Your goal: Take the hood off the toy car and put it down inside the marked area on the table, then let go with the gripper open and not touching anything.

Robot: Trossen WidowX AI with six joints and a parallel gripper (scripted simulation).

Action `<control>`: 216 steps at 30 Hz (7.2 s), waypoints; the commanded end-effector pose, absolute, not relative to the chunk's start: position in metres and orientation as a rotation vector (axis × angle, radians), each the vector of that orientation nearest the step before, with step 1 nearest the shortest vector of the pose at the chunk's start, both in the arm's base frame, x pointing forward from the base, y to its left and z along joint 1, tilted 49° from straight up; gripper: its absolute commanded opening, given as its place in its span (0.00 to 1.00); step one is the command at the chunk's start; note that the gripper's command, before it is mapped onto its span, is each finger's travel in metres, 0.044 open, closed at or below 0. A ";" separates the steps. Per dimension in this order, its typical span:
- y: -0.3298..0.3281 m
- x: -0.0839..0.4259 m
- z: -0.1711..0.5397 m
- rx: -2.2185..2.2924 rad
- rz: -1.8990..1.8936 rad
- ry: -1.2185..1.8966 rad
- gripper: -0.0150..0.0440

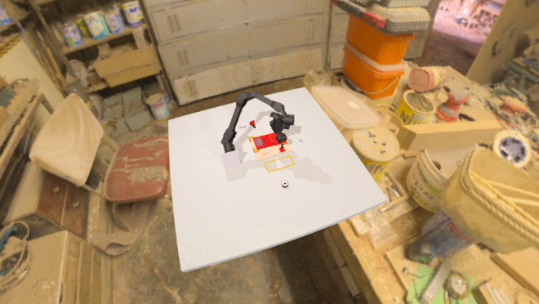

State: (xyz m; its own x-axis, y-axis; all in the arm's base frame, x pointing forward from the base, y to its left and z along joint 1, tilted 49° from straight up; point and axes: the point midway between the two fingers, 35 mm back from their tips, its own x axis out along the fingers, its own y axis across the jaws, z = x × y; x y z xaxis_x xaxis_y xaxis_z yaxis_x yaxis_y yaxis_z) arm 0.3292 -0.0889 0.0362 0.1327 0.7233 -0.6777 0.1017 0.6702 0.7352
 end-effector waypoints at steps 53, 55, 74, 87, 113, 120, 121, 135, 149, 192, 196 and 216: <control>-0.148 0.292 -0.075 0.744 0.526 1.382 0.25; -0.146 0.292 -0.077 0.744 0.526 1.382 0.25; -0.133 0.294 -0.088 0.744 0.527 1.381 0.25; -0.124 0.295 -0.096 0.745 0.528 1.381 0.25; -0.109 0.296 -0.108 0.746 0.531 1.380 0.25; -0.107 0.297 -0.110 0.747 0.531 1.380 0.25; -0.106 0.297 -0.110 0.747 0.531 1.380 0.25; -0.101 0.298 -0.115 0.747 0.531 1.380 0.25; -0.096 0.299 -0.120 0.747 0.532 1.380 0.25; -0.150 0.288 -0.072 0.747 0.534 1.378 1.00; -0.150 0.288 -0.072 0.747 0.534 1.378 1.00; -0.150 0.288 -0.072 0.747 0.534 1.378 1.00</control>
